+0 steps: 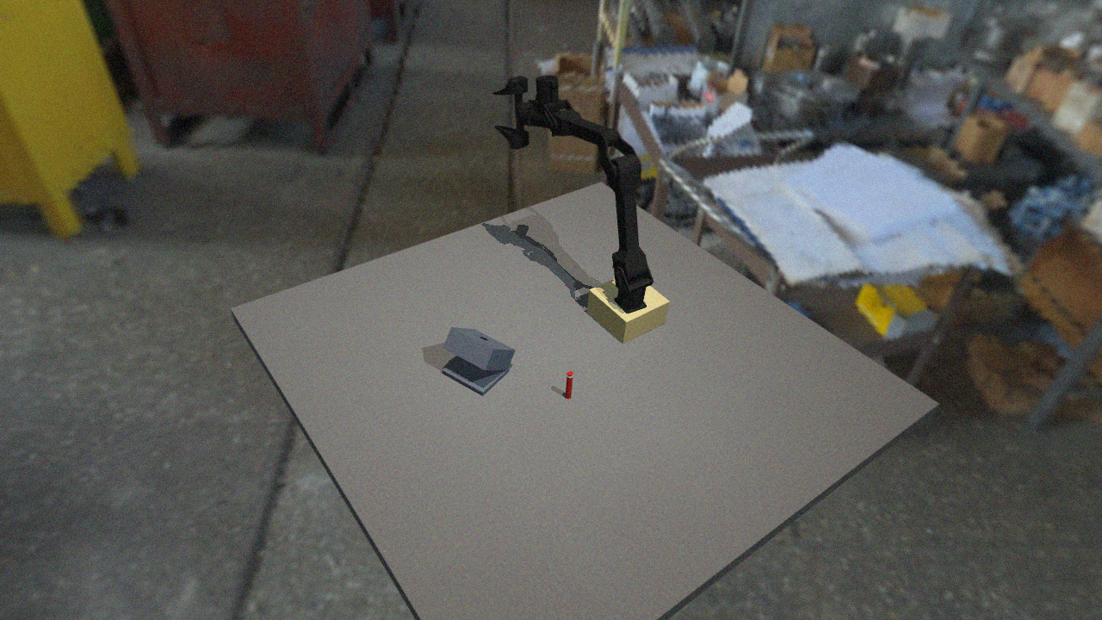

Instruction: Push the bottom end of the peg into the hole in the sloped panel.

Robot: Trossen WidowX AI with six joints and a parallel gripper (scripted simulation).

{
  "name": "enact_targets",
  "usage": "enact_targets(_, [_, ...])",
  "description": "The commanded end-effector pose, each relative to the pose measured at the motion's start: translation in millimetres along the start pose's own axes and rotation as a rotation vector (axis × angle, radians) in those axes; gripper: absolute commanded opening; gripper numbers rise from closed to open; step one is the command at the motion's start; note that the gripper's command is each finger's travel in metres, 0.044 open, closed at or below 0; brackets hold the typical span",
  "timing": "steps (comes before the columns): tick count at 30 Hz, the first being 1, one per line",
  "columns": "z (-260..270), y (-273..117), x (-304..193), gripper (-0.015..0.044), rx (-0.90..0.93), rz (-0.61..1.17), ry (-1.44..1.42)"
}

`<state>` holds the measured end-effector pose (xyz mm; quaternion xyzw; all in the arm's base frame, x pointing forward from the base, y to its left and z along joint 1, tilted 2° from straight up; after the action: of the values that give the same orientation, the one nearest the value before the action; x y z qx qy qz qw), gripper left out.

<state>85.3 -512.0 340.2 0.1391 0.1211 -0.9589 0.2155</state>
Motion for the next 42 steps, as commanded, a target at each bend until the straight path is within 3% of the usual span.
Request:
enact_targets(1, [-17, 7, -22, 0.044, -0.049, 0.028, -0.024])
enact_targets(19, [-82, 17, -116, 0.044, -0.236, 0.171, -0.156])
enact_targets(42, [-170, -6, -225, 0.044, -0.458, 0.372, -0.376])
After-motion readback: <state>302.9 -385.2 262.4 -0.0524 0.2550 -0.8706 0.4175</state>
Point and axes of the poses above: the point midway between the two fingers, 35 mm back from their tips, its own y axis out along the fingers, its own z axis across the jaws, x = y × z, the point moved 4 cm from there along -y, back along the fingers, and after that the axes turned 10 degrees about y, right-handed, at the moved point
